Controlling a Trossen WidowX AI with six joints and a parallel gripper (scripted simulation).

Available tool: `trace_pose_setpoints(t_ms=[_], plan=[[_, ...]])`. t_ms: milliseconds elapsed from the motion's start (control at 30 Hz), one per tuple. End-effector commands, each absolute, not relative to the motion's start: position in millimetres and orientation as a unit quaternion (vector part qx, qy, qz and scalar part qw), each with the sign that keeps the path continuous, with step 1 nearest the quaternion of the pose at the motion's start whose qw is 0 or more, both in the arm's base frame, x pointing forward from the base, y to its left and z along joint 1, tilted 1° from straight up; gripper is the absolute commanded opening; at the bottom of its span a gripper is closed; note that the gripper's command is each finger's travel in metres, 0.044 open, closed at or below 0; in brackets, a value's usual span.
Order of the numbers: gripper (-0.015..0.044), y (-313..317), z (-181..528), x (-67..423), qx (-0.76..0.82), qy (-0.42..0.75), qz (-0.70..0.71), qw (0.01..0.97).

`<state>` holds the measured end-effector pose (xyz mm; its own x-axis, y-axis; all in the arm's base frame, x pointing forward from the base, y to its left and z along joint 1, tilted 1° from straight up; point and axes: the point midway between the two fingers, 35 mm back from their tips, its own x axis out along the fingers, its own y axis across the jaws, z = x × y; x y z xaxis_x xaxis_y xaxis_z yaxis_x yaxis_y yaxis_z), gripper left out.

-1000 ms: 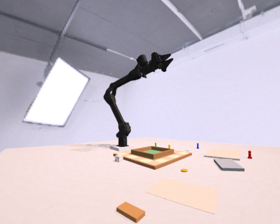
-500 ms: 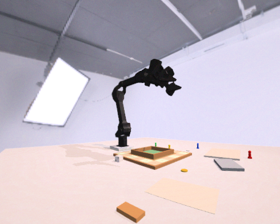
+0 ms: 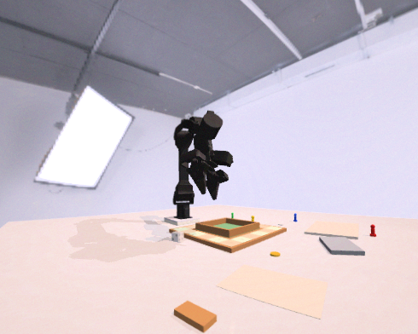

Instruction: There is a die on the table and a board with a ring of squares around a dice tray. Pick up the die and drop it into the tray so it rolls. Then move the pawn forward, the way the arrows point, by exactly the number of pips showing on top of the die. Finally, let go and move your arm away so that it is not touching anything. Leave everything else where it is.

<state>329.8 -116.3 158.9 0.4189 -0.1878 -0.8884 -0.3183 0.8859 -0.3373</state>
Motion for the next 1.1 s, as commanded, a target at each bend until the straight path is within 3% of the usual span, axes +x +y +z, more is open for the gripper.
trace_pose_setpoints(t_ms=[0,200,1067], plan=[[0.0275,-141.8,118.5,288.3,-0.196,0.615,0.070,0.760],[0.0275,-162.5,83.3,240.7,-0.133,0.684,0.112,0.709],[0.0275,-166.1,48.3,245.2,-0.133,0.684,0.111,0.709]])
